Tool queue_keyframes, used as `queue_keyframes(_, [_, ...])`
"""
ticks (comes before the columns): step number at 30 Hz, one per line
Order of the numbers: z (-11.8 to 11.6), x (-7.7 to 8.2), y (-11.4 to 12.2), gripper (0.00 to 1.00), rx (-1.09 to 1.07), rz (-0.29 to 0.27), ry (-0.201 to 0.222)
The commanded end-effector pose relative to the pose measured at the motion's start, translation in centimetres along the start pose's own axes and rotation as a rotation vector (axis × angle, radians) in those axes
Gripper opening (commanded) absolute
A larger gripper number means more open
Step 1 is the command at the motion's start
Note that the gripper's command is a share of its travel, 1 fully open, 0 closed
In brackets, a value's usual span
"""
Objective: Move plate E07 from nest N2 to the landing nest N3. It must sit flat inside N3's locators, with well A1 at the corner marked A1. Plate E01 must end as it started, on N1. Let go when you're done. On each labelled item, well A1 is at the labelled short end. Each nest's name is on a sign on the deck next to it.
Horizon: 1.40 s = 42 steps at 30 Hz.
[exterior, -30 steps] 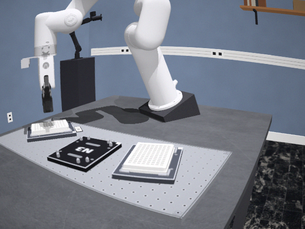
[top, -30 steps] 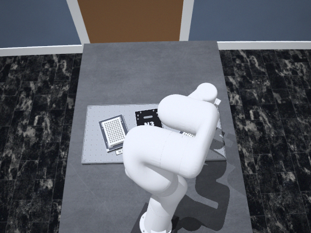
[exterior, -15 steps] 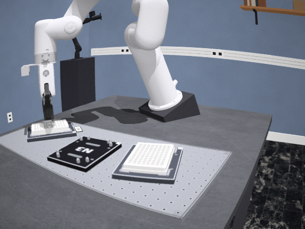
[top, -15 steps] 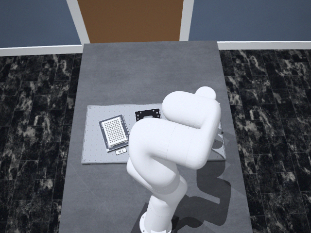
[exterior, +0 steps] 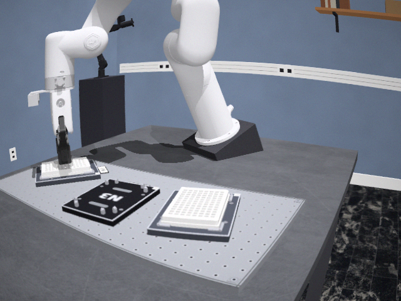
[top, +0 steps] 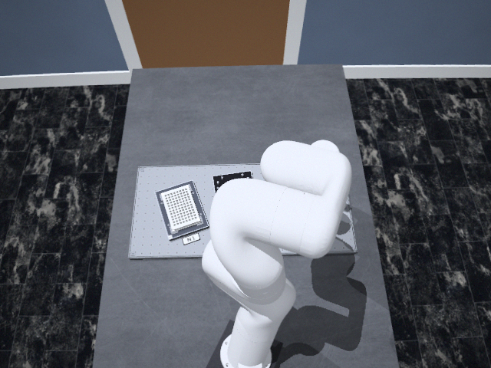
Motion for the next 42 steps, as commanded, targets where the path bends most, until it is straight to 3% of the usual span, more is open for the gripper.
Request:
queue_keyframes(1, [0.0,0.1,-0.1,1.00,0.000,0.003,-0.001])
queue_keyframes(42, [0.0,-1.9,-0.1,1.00,0.000,0.003,-0.001])
Point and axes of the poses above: the point where the finger pads meet when closed, its own x axis back along the fingers, its own z axis across the jaws, y = z × x, the point moved 6 cm from there along x, back along the fingers, and after that the axes turned 8 degrees about -x, right-handed, at the moved point
